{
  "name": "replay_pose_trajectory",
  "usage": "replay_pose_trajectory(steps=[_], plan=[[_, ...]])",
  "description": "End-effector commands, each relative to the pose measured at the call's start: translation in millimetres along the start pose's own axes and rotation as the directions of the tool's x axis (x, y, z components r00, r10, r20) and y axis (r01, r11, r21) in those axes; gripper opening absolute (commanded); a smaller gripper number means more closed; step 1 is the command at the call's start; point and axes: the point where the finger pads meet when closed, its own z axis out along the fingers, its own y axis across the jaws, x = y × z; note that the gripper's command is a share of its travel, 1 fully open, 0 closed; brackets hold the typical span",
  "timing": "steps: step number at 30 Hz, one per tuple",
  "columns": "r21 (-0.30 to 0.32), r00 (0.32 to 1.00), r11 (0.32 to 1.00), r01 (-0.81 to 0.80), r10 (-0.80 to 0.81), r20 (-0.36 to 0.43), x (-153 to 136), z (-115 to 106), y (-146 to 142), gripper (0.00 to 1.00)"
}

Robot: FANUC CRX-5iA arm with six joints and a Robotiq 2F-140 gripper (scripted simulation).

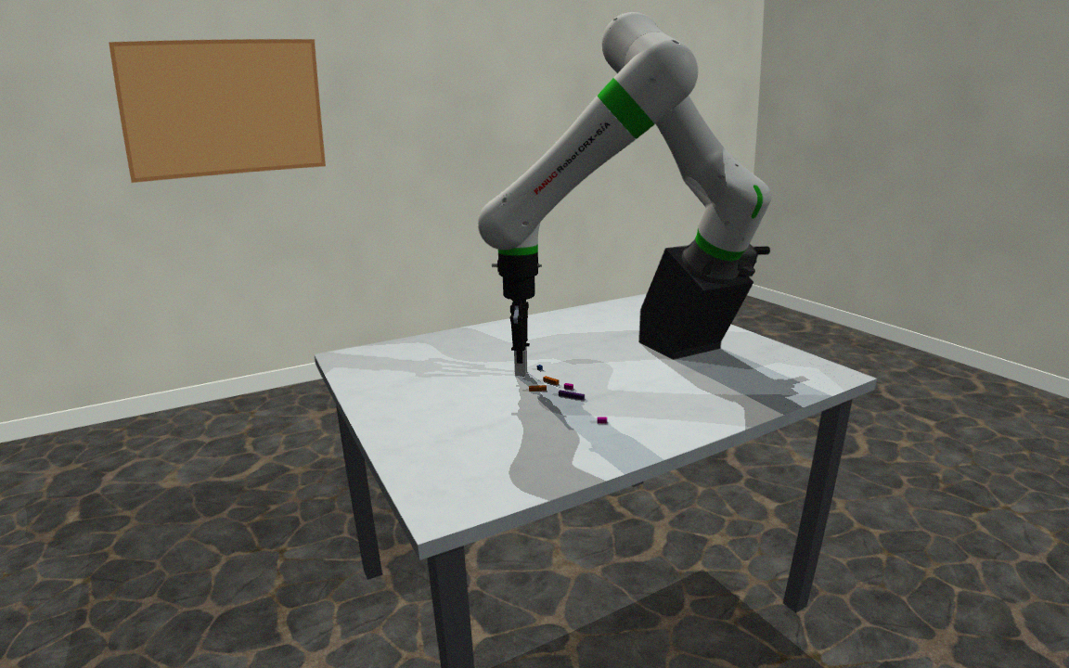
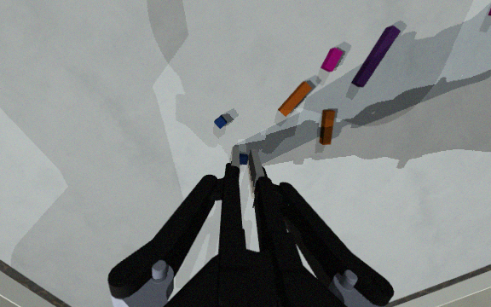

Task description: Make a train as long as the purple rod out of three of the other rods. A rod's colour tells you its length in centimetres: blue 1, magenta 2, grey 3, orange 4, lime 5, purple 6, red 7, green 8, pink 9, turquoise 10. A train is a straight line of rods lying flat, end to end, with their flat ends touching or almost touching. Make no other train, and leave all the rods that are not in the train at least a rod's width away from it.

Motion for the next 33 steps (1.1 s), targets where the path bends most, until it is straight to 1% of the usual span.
replay_pose_trajectory(steps=[1,2,4,5,20,25,33], plan=[[0.0,1.0,1.0,0.0,0.0,0.0,-0.2,-0.2,-0.1,0.1],[0.0,1.0,1.0,0.0,0.0,0.0,-0.2,-0.2,-0.1,0.12],[0.0,1.0,1.0,0.0,0.0,0.0,-0.2,-0.2,-0.1,0.12],[0.0,1.0,1.0,0.0,0.0,0.0,-0.2,-0.2,-0.1,0.15],[0.0,1.0,1.0,0.0,0.0,0.0,-0.2,-3.2,-0.1,0.15],[0.0,1.0,1.0,0.0,0.0,0.0,-0.2,-17.9,-0.1,0.15],[0.0,1.0,1.0,0.0,0.0,0.0,-0.2,-59.9,-0.1,0.15]])
